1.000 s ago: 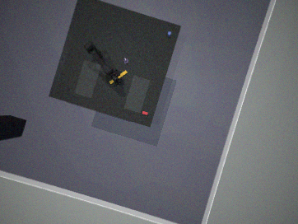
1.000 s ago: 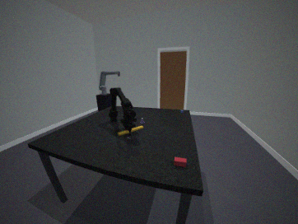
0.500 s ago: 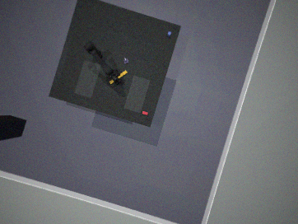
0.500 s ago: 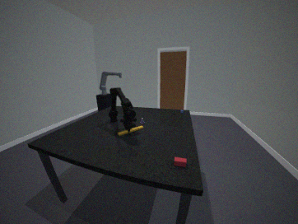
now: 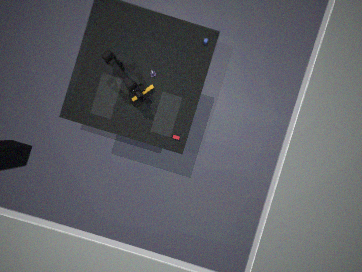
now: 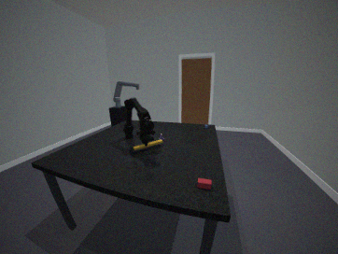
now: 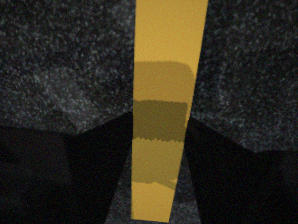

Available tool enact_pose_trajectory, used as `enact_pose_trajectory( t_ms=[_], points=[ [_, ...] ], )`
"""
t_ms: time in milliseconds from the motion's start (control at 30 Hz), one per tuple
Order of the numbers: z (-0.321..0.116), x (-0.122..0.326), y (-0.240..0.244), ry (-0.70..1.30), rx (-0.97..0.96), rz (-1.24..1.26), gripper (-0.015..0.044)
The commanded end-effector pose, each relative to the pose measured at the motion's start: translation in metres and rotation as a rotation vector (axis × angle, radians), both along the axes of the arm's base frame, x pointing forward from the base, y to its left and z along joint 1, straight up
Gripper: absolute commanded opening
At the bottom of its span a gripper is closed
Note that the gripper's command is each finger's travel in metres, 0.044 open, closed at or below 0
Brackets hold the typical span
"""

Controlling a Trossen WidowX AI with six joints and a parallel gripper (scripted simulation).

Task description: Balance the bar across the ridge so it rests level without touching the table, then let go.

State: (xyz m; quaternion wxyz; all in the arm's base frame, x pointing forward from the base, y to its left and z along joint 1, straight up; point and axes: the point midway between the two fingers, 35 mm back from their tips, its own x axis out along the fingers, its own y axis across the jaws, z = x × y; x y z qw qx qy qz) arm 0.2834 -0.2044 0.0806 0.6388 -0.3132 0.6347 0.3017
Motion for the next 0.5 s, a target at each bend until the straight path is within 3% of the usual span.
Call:
enact_pose_trajectory(
  t_ms=[0,467],
  points=[
    [0.014,0.002,-0.001,-0.013,-0.008,0.002,0.0],
    [0.051,0.0,0.001,-0.014,-0.007,0.004,0.0]
  ],
)
